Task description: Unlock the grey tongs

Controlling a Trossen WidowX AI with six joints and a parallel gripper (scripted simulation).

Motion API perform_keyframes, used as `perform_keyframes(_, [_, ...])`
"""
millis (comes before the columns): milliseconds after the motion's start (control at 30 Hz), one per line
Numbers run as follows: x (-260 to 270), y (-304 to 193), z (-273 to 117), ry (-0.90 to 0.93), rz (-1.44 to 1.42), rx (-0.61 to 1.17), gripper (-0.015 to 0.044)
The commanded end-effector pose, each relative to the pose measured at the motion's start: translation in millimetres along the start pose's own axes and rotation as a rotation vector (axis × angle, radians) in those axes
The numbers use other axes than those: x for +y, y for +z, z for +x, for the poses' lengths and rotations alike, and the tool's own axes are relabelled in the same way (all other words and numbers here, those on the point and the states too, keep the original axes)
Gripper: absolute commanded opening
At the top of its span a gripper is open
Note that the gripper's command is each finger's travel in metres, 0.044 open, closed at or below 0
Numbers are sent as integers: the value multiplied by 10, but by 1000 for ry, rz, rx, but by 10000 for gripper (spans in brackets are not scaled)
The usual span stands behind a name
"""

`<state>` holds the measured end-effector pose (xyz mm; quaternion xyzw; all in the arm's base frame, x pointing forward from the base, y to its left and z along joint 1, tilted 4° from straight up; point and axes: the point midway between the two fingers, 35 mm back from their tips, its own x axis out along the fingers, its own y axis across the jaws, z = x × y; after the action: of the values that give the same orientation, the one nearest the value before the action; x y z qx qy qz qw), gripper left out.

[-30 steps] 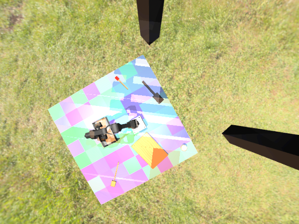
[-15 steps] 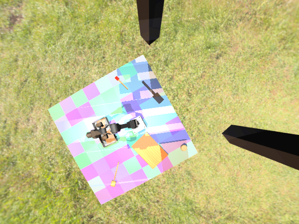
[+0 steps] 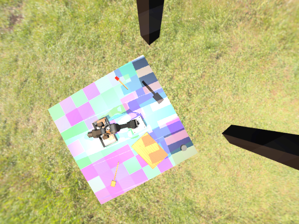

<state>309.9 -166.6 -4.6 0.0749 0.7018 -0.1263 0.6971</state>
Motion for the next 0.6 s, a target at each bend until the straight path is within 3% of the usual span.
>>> perform_keyframes(0, [-1, 2, -5, 0, 0, -1, 361])
perform_keyframes(333, [-1, 2, -5, 0, 0, -1, 99])
perform_keyframes(567, [-1, 2, -5, 0, 0, -1, 52])
